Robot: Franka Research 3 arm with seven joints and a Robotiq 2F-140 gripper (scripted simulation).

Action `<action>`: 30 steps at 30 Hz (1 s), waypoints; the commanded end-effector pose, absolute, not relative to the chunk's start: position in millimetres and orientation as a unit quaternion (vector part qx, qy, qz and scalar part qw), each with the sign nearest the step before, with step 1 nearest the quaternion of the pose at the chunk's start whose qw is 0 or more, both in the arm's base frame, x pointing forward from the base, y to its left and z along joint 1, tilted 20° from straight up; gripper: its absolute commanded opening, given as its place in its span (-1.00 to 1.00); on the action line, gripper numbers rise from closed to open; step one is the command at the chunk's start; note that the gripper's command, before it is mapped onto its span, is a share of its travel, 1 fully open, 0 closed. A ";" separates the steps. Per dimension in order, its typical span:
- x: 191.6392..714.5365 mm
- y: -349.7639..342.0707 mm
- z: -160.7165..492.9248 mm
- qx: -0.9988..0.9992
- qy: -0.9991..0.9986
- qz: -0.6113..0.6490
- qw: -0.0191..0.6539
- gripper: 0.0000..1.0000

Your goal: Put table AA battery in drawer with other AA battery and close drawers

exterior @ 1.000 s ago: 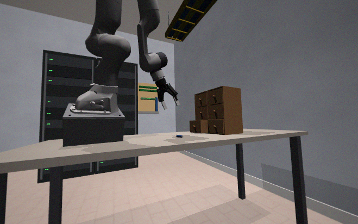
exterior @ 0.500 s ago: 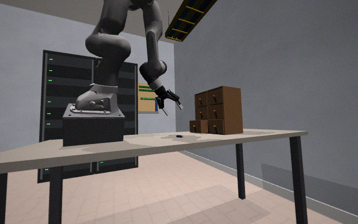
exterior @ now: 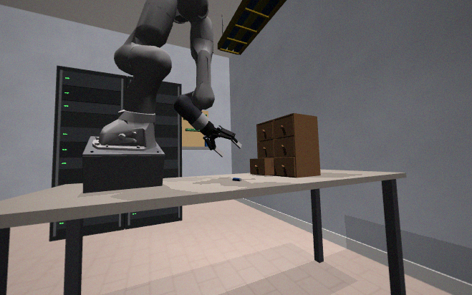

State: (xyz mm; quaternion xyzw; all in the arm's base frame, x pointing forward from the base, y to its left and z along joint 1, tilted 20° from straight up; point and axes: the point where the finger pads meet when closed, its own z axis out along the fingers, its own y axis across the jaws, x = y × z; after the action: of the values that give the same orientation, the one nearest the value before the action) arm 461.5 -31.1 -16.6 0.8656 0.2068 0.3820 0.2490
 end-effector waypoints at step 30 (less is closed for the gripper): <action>481.3 -36.8 -6.3 0.803 0.053 0.566 0.179 -1.00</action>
State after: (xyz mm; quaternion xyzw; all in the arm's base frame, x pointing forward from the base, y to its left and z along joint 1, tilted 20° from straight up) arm 477.9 -36.4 -10.4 0.8077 0.0694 0.5546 0.1876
